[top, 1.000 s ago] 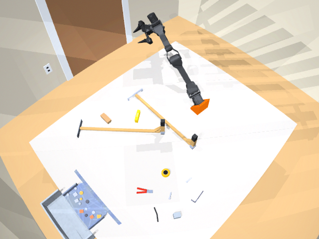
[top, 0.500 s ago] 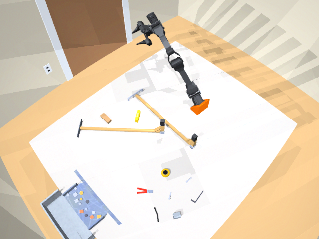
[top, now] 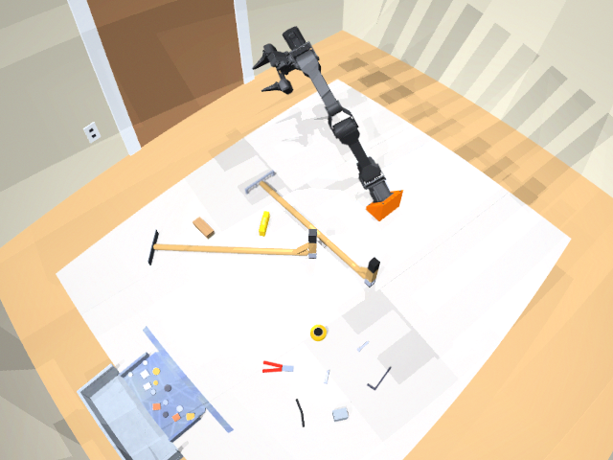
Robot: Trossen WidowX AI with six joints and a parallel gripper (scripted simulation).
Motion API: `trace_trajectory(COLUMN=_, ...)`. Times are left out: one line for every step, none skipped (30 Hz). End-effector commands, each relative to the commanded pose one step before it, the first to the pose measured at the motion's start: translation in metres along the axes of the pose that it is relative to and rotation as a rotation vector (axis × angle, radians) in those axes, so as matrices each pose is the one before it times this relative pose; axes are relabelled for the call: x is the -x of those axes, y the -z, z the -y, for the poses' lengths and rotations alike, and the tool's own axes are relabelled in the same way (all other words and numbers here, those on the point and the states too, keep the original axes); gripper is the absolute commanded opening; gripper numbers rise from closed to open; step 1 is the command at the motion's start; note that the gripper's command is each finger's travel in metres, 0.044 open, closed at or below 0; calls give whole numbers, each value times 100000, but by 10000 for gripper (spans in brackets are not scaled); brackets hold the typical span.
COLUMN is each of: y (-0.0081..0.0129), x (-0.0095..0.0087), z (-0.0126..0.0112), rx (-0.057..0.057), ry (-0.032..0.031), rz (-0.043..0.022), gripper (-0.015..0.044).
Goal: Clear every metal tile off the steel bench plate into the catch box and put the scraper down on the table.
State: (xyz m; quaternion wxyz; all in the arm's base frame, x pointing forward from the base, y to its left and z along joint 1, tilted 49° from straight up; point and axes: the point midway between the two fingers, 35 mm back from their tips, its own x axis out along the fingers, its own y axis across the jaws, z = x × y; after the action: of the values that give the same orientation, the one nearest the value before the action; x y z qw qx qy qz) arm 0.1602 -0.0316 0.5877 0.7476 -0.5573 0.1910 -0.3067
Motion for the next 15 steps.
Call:
trace_trajectory(y=-1514, x=398, z=-1537, rx=-635, ry=174, rz=142, gripper=440)
trace_trajectory(y=-361, x=92, z=-360, rx=-165, ry=0, rz=79, gripper=440)
trace_trajectory(y=-356, x=94, z=-364, rx=-165, ry=0, rz=78, gripper=440)
trace_trajectory(y=-351, x=95, z=-368, rx=-165, ry=0, rz=78, gripper=440)
trace_trajectory(y=-346, x=96, z=-372, rx=-166, ry=-1, rz=78, gripper=440)
trace_trajectory(y=-341, x=97, z=-376, rx=-166, ry=-1, rz=78, gripper=440)
trace_trajectory(y=-336, x=98, z=-380, rx=-166, ry=-1, rz=78, gripper=440)
trace_trajectory(y=-331, x=99, z=-384, rx=-166, ry=-2, rz=77, gripper=440)
trace_trajectory(y=-326, x=101, z=-387, rx=-166, ry=-2, rz=77, gripper=440)
trace_trajectory(y=-320, x=102, z=-391, rx=-166, ry=-3, rz=77, gripper=440)
trace_trajectory(y=-315, x=103, z=-395, rx=-166, ry=-3, rz=77, gripper=440)
trace_trajectory(y=-310, x=104, z=-398, rx=-167, ry=-3, rz=77, gripper=440)
trace_trajectory(y=-304, x=105, z=-402, rx=-167, ry=-4, rz=76, gripper=440)
trace_trajectory(y=-299, x=106, z=-405, rx=-167, ry=-4, rz=76, gripper=440)
trace_trajectory(y=-293, x=107, z=-409, rx=-167, ry=-4, rz=76, gripper=440)
